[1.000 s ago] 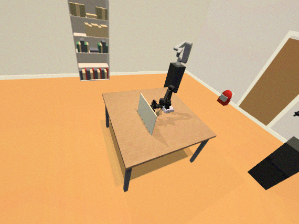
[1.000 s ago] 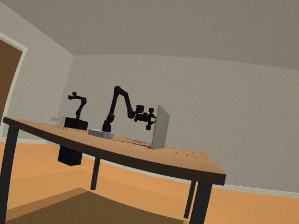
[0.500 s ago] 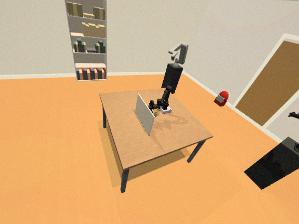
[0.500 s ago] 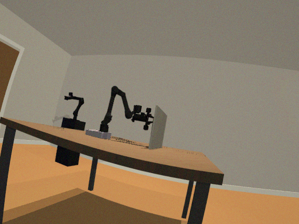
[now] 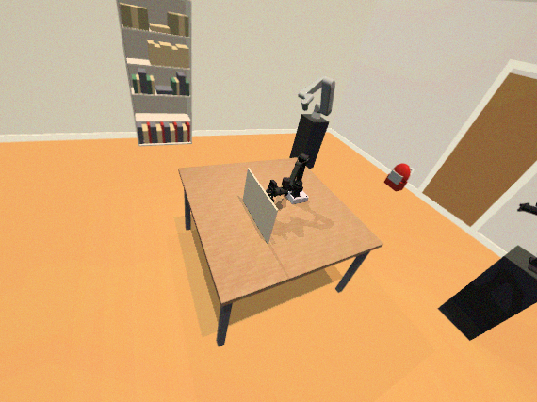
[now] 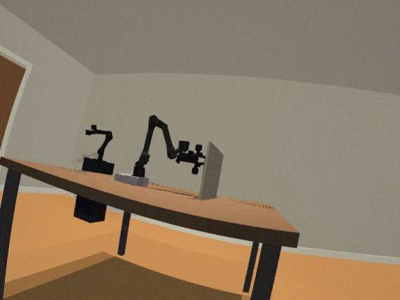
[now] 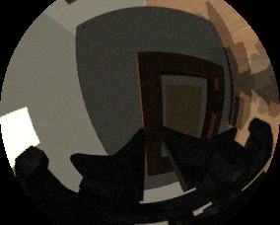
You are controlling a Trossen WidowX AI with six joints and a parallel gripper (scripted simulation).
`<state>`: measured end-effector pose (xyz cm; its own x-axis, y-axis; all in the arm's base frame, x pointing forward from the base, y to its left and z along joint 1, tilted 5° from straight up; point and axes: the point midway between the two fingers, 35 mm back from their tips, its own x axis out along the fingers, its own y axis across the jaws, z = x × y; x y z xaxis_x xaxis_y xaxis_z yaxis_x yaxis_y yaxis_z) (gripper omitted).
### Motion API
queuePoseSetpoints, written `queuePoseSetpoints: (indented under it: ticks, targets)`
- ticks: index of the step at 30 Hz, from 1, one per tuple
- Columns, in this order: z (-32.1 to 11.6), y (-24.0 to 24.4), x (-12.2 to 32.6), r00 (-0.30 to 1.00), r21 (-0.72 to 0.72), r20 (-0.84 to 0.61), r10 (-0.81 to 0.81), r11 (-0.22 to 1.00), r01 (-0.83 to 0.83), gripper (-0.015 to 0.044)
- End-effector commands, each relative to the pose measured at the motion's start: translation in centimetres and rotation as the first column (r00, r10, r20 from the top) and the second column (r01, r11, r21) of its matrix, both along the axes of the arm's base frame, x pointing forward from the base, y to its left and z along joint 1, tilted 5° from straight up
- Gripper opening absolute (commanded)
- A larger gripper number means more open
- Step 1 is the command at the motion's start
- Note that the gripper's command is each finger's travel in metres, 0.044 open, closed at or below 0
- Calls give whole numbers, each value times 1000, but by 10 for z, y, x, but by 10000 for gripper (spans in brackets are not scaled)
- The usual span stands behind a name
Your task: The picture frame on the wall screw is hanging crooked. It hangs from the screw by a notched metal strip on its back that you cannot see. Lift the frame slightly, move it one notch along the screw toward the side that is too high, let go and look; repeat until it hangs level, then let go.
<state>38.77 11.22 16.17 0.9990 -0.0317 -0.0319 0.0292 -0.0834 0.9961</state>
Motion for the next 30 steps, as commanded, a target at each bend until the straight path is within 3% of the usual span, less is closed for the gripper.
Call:
queuePoseSetpoints:
  ticks: [1, 30]
  targets:
    - [4, 0, 1, 1000, 4, 13, -4, 1000, 4, 0]
    - [5, 6, 1, 1000, 5, 13, -4, 1000, 4, 0]
